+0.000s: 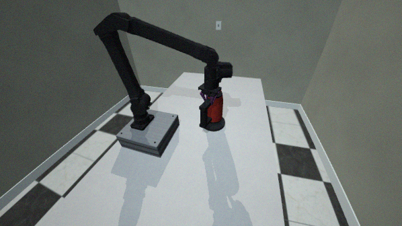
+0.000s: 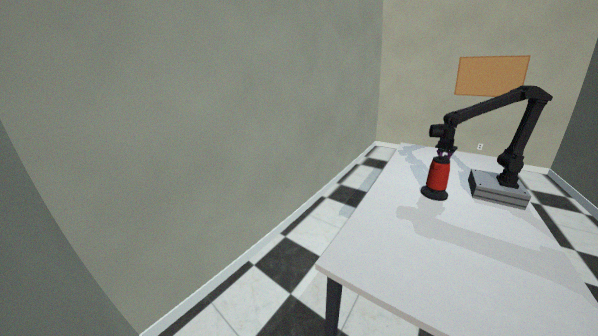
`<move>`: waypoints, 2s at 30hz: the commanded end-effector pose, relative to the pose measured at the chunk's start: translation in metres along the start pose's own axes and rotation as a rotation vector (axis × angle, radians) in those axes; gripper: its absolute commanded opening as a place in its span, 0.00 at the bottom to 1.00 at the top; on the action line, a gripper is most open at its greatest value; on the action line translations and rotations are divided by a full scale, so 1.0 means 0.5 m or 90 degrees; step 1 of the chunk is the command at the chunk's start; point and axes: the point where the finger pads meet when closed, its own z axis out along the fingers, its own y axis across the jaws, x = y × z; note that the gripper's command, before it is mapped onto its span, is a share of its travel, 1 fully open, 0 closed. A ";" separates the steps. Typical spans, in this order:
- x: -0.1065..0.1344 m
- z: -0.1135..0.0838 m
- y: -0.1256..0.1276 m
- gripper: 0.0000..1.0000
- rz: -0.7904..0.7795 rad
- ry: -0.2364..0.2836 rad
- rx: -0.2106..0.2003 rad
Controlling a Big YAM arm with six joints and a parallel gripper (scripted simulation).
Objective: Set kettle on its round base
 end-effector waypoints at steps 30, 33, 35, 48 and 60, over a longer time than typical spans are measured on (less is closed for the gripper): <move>-0.045 -0.083 -0.047 0.00 -0.001 -0.051 0.063; -0.045 -0.083 -0.047 0.00 -0.001 -0.051 0.063; -0.045 -0.083 -0.047 0.00 -0.001 -0.051 0.063; -0.045 -0.083 -0.047 0.00 -0.002 -0.051 0.063; -0.045 -0.083 -0.047 0.00 -0.002 -0.051 0.063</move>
